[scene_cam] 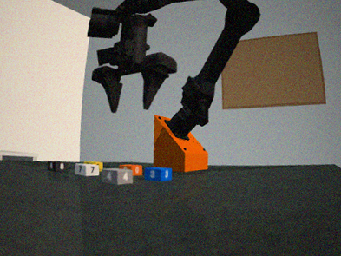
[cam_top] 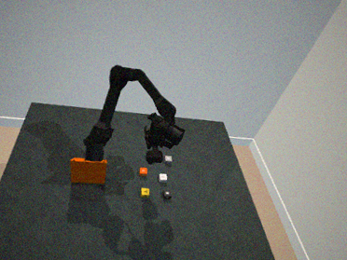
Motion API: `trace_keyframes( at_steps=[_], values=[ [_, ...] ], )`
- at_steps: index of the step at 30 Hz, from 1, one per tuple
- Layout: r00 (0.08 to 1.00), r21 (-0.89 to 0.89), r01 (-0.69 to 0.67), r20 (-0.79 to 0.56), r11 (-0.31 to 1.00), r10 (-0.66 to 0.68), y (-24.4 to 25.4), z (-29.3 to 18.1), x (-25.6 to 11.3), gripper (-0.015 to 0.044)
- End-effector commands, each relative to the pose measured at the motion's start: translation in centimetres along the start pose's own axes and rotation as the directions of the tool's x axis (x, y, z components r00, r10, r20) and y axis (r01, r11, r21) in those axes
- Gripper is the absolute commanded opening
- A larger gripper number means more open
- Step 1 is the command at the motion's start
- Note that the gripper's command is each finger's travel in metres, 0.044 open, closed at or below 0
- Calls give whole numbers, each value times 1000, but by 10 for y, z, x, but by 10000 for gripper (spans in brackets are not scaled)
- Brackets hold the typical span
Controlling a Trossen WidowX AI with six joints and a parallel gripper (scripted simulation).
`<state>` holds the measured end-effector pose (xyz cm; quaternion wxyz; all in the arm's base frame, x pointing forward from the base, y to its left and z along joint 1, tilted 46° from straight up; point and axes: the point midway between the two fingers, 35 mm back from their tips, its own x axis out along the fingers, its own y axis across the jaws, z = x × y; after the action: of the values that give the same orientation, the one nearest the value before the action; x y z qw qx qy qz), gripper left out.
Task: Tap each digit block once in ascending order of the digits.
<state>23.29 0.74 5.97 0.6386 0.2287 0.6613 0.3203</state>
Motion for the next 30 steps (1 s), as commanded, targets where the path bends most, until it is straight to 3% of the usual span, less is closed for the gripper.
trace_keyframes(
  at_steps=[1, 12, 19, 30],
  values=[
    [1000, 5, -3, 4, 1000, 3, 3, -1, 0, 400],
    [1000, 5, -3, 5, 1000, 3, 5, 0, 0, 400],
    [1000, 4, -6, 6, 1000, 6, 85, 34, -1, 400],
    [1000, 3, -7, 6, 1000, 7, 88, 35, -1, 400]
  ],
)
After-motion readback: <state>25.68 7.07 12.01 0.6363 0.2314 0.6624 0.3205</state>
